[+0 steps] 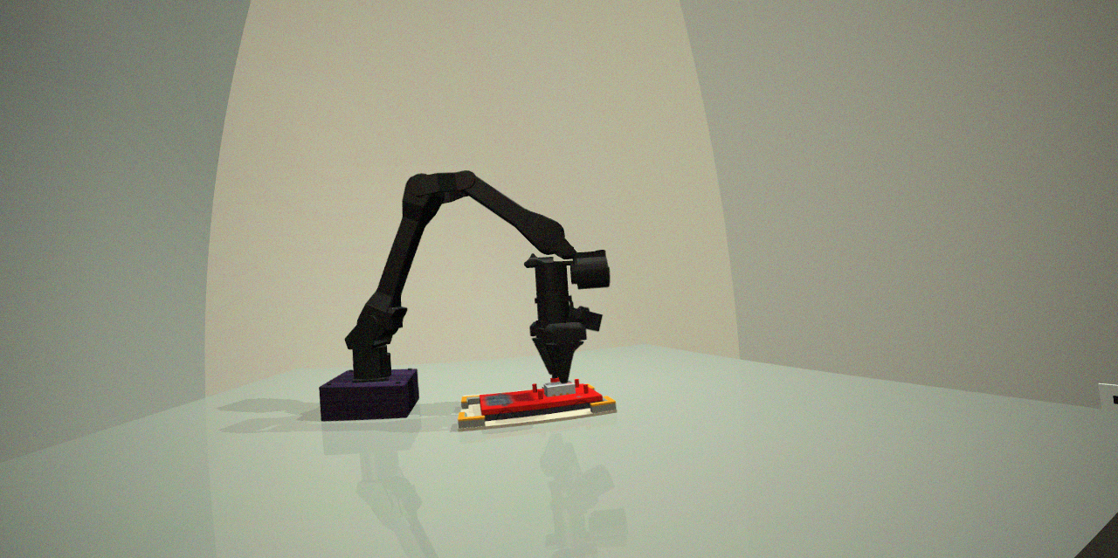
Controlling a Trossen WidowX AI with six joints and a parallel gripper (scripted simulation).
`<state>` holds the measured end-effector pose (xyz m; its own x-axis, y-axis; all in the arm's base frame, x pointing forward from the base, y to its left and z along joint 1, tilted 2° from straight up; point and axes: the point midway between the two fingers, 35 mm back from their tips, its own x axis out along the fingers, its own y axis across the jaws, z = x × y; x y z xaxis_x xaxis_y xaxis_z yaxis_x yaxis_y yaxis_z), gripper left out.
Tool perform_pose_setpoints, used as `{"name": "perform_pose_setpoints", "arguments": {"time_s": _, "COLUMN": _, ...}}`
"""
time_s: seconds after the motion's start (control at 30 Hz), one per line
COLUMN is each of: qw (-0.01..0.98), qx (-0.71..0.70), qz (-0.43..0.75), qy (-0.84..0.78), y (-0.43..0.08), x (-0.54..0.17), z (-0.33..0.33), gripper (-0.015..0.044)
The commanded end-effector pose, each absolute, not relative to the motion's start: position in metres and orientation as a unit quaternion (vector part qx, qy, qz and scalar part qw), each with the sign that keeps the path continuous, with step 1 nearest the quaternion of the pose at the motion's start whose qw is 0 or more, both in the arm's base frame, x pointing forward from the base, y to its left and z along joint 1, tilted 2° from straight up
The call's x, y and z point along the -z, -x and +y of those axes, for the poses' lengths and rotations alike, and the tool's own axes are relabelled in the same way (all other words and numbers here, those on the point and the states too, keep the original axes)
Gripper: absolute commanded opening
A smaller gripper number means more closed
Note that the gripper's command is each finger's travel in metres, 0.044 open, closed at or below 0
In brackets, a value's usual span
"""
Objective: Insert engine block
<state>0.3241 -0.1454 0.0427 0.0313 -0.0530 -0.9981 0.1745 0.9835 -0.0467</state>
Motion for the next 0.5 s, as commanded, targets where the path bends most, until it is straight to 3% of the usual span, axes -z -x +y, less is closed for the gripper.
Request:
{"name": "perform_pose_setpoints", "arguments": {"time_s": 0.0, "qw": 0.720, "qx": 0.080, "qz": 0.688, "qy": -0.044, "y": -0.3252, "x": -0.0462, "z": -0.1453, "gripper": 0.0440}}
{"name": "perform_pose_setpoints", "arguments": {"time_s": 0.03, "qw": 0.720, "qx": 0.080, "qz": 0.688, "qy": -0.044, "y": -0.3252, "x": -0.0462, "z": -0.1453, "gripper": 0.0440}}
{"name": "perform_pose_setpoints", "arguments": {"time_s": 0.47, "qw": 0.720, "qx": 0.080, "qz": 0.688, "qy": -0.044, "y": -0.3252, "x": -0.0462, "z": -0.1453, "gripper": 0.0099}}
